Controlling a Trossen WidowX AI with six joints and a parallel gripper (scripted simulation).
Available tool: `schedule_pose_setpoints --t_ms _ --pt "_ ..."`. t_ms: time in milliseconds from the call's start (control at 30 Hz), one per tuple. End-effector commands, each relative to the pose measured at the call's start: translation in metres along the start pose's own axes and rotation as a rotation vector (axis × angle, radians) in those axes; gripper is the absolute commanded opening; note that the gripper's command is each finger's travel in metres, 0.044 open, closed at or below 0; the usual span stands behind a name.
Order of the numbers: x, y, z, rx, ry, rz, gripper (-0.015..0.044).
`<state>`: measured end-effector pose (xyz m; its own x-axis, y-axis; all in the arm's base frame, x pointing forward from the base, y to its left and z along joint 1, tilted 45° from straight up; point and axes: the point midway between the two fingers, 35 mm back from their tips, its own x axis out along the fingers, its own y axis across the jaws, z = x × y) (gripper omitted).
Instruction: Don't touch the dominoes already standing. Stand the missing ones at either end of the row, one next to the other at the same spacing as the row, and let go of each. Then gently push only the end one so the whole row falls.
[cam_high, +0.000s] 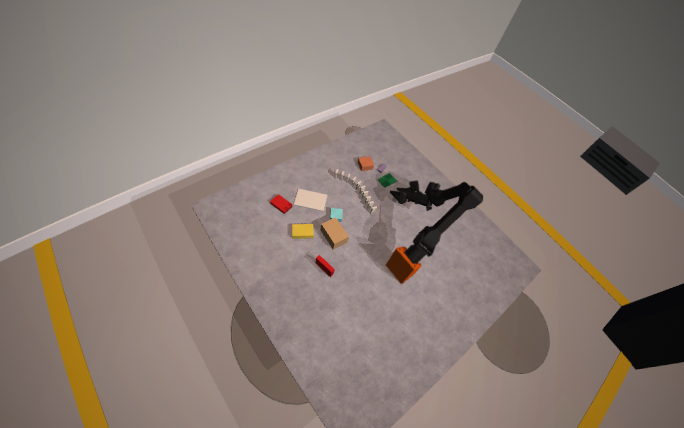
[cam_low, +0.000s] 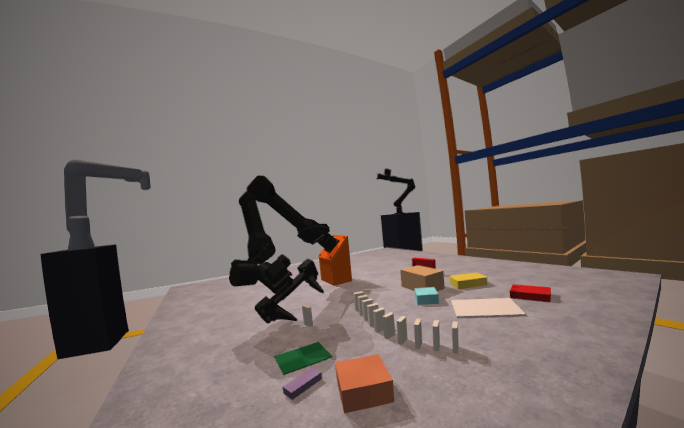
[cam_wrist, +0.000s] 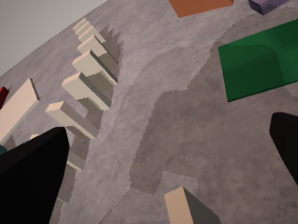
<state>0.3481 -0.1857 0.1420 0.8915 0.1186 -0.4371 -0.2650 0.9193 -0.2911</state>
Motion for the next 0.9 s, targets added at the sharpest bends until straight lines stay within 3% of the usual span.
schedule_pose_setpoints --t_ms 0,133,300,500,867 --pt "0.01 -0.009 -0.002 0.362 0.24 -0.124 0.044" --pt "0.005 -0.011 -0.001 0.692 0.463 -0.356 0.044" --pt "-0.005 0.006 0.008 0.923 0.63 -0.673 0.044" --pt "-0.017 0.039 0.042 0.966 0.632 -1.095 0.044" --pt "-0.019 0.042 0.047 0.958 0.611 -1.139 0.044"
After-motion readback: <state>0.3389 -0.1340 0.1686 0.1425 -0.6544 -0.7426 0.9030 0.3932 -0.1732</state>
